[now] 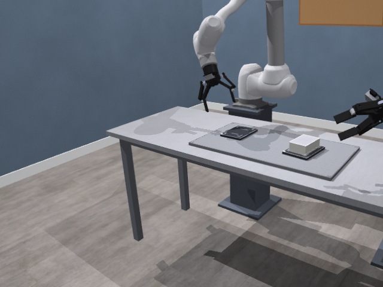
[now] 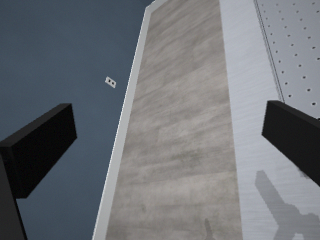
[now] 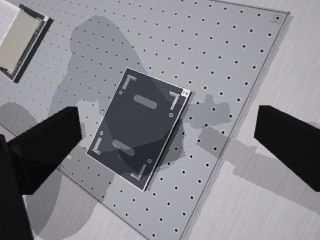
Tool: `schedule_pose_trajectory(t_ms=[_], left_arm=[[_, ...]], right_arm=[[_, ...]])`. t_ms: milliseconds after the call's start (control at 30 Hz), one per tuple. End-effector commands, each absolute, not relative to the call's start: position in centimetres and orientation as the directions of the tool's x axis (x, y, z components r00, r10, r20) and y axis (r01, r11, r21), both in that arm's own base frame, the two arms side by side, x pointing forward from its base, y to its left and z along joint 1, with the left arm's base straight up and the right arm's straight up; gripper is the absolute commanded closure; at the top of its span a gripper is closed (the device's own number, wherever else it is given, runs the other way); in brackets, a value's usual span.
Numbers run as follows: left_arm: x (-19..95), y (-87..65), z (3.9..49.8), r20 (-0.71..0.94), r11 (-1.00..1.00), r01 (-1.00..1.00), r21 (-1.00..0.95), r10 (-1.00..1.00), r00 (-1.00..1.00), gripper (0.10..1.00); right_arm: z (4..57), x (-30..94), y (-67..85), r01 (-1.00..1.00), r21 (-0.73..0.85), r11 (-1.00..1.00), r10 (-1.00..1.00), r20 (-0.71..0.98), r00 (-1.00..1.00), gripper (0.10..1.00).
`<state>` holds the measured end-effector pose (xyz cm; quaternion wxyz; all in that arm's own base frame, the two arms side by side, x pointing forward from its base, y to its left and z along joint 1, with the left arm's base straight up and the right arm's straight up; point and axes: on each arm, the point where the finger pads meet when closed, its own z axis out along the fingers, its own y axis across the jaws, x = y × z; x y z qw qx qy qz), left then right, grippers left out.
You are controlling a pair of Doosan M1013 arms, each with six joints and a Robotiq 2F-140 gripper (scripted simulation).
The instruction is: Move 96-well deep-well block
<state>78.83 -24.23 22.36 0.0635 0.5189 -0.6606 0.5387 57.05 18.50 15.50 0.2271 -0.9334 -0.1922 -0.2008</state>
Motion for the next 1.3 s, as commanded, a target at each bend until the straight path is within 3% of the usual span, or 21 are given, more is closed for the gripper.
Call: schedule_pose_trajectory(t_ms=[0, 733, 1267], left_arm=[[78.9, -24.2, 22.5, 0.643, -0.119, -0.753, -0.647, -0.617, -0.454, 0.098], [78.9, -24.2, 22.5, 0.643, -0.119, -0.753, -0.647, -0.617, -0.454, 0.098], [78.9, -24.2, 22.5, 0.643, -0.119, -0.753, -0.647, -0.617, -0.454, 0.098]], right_arm=[[15.6, 57.1, 18.5, 0.450, -0.346, -0.823, 0.267, 0.463, 0.845, 0.098], [16.0, 57.1, 18.5, 0.450, -0.346, -0.823, 0.267, 0.463, 0.845, 0.098], [23.9, 57.1, 18.5, 0.450, -0.346, -0.823, 0.267, 0.463, 0.845, 0.098]])
